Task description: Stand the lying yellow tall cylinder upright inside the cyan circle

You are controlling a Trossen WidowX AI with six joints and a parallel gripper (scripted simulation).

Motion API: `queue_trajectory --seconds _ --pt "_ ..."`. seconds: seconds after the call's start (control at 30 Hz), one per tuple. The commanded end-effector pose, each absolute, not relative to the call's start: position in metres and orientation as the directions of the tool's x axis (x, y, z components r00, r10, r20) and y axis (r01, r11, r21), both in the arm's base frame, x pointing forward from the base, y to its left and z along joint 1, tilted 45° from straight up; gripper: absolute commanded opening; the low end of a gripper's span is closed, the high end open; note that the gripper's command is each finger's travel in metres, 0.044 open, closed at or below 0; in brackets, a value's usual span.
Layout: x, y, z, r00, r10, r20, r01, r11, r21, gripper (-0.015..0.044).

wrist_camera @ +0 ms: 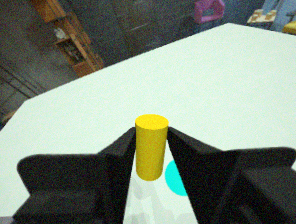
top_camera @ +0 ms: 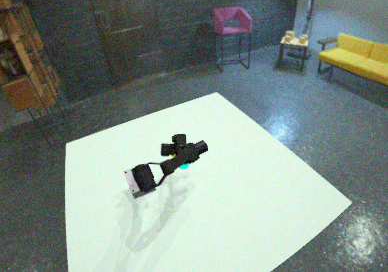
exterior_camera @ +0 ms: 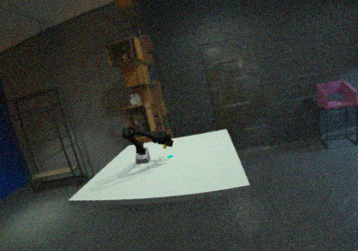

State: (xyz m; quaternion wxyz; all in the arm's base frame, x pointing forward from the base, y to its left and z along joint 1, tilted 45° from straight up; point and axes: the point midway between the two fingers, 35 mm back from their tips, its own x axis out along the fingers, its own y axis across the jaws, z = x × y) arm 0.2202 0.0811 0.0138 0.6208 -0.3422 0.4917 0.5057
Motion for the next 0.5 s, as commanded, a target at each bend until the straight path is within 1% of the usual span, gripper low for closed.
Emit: queue_trajectory --seconds 0.0,0.47 --pt "0.2201 0.0815 0.0152 0.019 0.316 -0.949 -0.967 0.247 0.063 0.0105" --pt "0.2220 0.0809 0.0197 0.075 0.394 -0.916 -0.974 0.225 0.017 0.0105"
